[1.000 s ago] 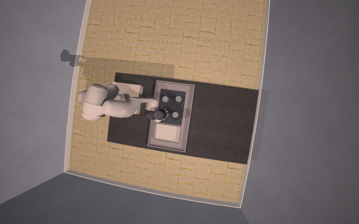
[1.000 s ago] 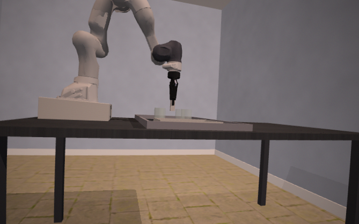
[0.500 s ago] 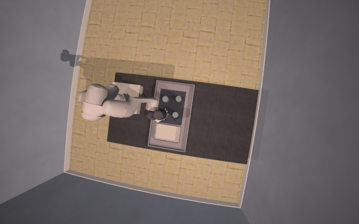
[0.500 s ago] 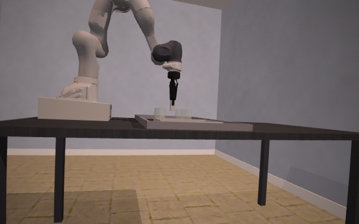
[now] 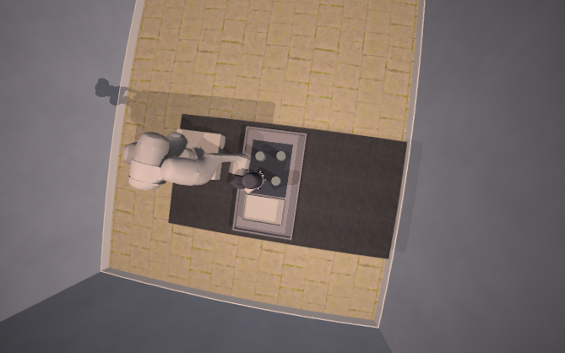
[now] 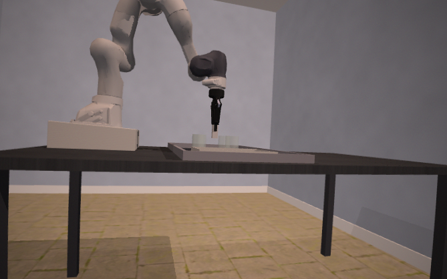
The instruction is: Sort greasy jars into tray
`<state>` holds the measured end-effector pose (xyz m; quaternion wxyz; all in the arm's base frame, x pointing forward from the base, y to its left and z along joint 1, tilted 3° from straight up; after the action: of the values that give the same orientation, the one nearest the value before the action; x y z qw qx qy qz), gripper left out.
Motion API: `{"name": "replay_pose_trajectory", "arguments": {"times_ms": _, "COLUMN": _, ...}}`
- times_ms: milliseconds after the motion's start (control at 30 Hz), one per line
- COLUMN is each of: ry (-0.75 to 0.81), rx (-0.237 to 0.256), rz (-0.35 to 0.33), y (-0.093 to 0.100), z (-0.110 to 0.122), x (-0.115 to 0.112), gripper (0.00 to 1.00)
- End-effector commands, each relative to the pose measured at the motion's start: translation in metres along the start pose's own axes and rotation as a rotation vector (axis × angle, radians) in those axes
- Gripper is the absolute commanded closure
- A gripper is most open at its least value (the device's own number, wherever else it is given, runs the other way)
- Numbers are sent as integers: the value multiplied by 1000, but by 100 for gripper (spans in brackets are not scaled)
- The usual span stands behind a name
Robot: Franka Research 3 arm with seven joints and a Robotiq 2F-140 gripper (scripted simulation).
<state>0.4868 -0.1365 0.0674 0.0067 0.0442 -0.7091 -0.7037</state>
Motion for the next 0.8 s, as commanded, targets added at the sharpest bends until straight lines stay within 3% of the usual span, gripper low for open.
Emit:
{"name": "replay_pose_trajectory", "arguments": {"times_ms": 0, "ry": -4, "rx": 0, "rz": 5, "y": -1, "z": 0, "x": 1, "gripper": 100}}
{"name": "replay_pose_trajectory", "arguments": {"times_ms": 467, "ry": -4, "rx": 0, "rz": 5, "y": -1, "z": 0, "x": 1, "gripper": 100}}
{"name": "replay_pose_trajectory", "arguments": {"times_ms": 567, "ry": -4, "rx": 0, "rz": 5, "y": 7, "z": 0, "x": 1, "gripper": 100}}
{"name": "replay_pose_trajectory", "arguments": {"times_ms": 767, "ry": -4, "rx": 0, "rz": 5, "y": 52, "z": 0, "x": 1, "gripper": 100}}
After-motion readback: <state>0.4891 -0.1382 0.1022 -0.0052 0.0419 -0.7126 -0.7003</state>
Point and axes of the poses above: the point where the finger pads meet when closed, its own y axis back along the fingers, its own z axis across the jaws, x = y × z, the point moved 4 cm from there along y, back along the fingers, and after that the axes turned 10 degrees about y, right-handed, at the moved point
